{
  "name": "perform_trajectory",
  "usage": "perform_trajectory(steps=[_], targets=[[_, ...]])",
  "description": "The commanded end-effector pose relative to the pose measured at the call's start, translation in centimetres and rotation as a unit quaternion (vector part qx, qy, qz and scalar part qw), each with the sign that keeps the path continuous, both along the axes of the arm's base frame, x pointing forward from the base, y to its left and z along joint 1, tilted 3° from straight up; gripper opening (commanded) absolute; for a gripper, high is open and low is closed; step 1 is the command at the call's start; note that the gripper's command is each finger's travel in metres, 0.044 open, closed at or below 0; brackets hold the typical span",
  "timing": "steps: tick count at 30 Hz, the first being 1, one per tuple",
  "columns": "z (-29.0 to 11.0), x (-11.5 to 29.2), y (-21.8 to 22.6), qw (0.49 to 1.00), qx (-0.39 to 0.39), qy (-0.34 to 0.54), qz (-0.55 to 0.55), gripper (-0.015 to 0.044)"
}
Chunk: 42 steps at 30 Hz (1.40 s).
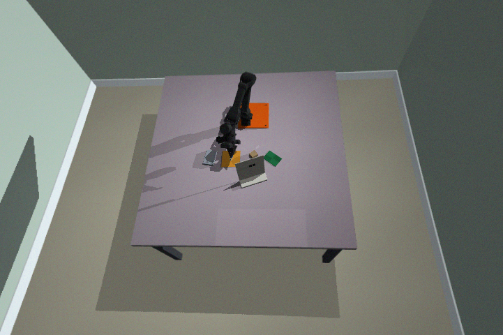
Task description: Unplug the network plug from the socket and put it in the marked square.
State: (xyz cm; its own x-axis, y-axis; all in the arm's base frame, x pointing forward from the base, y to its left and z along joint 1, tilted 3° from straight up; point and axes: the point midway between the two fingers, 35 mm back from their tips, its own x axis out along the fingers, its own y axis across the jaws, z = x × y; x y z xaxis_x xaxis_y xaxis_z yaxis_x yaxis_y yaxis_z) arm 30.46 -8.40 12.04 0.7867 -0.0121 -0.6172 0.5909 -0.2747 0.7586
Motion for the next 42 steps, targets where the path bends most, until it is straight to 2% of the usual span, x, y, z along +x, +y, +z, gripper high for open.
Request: perform_trajectory(steps=[1,10,18,42], targets=[[-0.9,-1.0,-0.5,0.998,-0.016,0.052,-0.022,0.0],[-2.2,-3.5,-1.3,0.986,-0.049,0.149,-0.055,0.0],[-2.4,-3.6,-1.3,0.986,-0.049,0.151,-0.056,0.0],[-6.4,-3.3,-1.2,0.986,-0.047,0.152,-0.056,0.0]])
